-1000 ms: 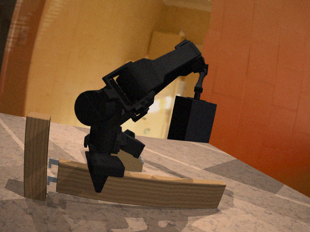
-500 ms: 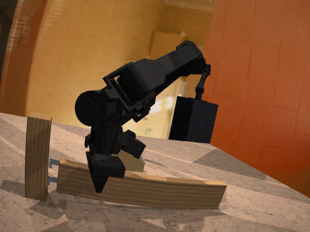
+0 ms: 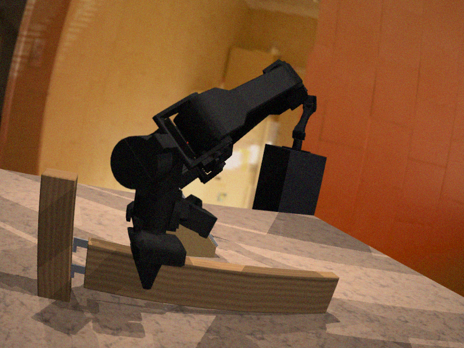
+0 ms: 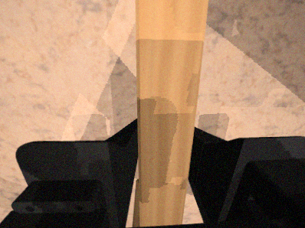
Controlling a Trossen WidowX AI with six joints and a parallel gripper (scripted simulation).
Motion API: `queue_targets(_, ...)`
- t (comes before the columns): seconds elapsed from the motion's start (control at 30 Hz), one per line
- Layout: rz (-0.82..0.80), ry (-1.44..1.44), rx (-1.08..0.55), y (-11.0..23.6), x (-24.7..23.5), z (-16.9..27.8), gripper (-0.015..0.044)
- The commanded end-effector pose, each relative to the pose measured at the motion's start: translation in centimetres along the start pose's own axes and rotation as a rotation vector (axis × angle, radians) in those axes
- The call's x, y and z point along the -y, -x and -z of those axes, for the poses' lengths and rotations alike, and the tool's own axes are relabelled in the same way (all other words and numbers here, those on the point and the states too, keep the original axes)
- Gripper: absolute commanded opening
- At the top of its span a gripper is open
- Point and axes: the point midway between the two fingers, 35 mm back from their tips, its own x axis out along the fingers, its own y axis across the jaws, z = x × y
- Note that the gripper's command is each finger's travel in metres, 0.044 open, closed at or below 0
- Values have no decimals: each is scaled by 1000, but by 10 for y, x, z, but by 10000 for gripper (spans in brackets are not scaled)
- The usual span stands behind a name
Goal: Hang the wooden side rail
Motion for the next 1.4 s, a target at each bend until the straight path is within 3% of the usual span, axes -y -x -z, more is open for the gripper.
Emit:
queue_targets(0.0,8,2,-3,3,1,3,0)
queue_targets(1.37,8,2,-3,4,1,7,0)
